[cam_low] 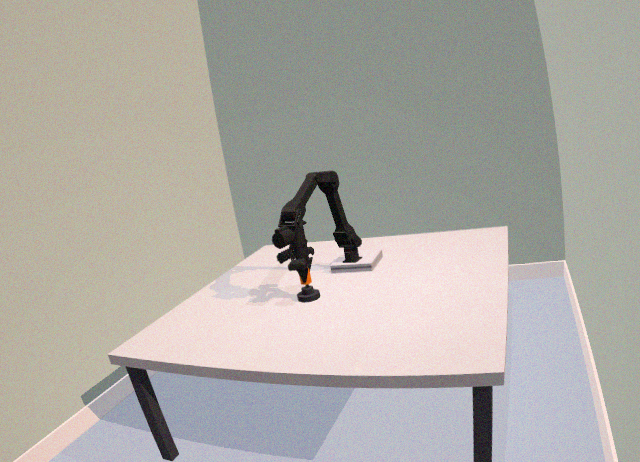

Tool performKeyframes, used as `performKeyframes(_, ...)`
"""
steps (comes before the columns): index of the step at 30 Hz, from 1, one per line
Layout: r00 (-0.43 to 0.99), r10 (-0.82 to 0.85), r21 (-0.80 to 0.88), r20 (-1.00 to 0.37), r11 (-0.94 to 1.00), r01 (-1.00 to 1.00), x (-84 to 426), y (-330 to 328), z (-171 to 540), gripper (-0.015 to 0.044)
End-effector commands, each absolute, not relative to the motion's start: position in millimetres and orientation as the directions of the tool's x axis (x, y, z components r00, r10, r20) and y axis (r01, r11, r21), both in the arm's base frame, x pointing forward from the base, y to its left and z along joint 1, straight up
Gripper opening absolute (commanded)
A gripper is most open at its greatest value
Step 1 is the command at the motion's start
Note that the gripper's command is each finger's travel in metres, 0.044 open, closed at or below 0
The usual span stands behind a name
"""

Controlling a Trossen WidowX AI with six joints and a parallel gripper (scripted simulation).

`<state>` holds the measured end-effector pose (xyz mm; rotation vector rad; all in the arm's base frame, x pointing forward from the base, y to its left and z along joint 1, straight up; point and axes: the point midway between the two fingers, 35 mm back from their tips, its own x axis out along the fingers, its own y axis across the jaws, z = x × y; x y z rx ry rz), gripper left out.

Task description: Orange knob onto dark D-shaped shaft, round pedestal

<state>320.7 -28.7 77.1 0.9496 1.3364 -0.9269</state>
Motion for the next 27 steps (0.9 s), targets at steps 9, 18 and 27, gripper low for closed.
performKeyframes(9,0.031,-0.003,0.028,-1.0,0.342,0.939,323.4,-29.1,75.9,0.0)
performKeyframes(18,0.031,-0.003,0.028,-1.0,0.342,0.939,323.1,-29.0,76.0,0.0)
performKeyframes(27,0.031,-0.003,0.028,-1.0,0.342,0.939,323.1,-29.0,76.0,0.0)
